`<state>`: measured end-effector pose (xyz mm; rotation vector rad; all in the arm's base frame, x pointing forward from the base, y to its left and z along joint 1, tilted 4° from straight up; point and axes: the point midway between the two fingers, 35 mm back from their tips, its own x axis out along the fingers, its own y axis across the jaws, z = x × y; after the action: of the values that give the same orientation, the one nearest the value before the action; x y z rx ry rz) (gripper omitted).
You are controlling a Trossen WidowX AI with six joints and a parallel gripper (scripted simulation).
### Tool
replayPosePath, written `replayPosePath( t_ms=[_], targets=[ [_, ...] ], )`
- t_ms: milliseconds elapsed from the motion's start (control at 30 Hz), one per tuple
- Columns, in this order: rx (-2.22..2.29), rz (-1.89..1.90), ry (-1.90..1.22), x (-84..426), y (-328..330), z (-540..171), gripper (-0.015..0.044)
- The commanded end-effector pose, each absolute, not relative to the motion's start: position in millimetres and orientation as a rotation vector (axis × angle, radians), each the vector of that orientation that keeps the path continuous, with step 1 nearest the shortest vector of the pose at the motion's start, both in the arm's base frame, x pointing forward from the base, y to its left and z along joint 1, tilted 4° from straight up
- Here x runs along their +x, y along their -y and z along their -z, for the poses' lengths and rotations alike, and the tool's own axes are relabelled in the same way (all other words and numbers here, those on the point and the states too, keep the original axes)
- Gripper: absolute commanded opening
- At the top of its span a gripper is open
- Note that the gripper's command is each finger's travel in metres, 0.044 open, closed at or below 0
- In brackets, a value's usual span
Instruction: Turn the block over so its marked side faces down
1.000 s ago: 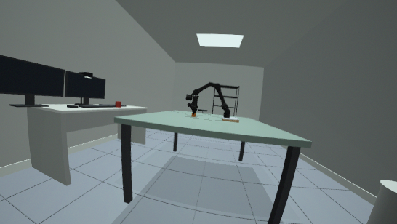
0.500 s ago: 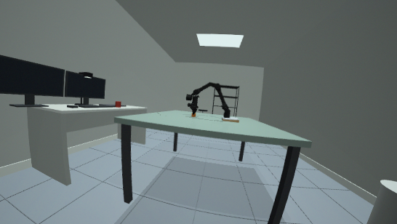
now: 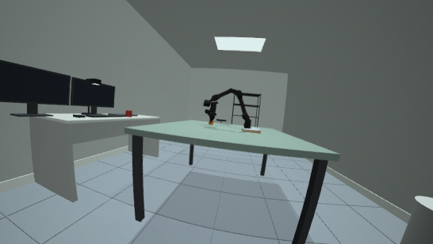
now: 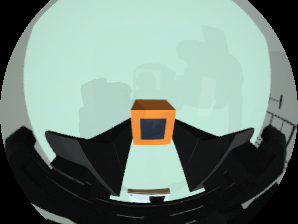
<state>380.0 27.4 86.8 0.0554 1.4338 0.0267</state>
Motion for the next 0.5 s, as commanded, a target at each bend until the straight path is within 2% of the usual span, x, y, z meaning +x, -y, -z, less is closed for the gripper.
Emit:
replayPosePath(
  t_ms=[0,467],
  targets=[
    [0.055,-0.019,-1.394,379.2,-27.0,-84.4,0.0000],
    [0.053,-0.012,-1.186,379.8,-27.4,-79.6,0.0000]
  ],
)
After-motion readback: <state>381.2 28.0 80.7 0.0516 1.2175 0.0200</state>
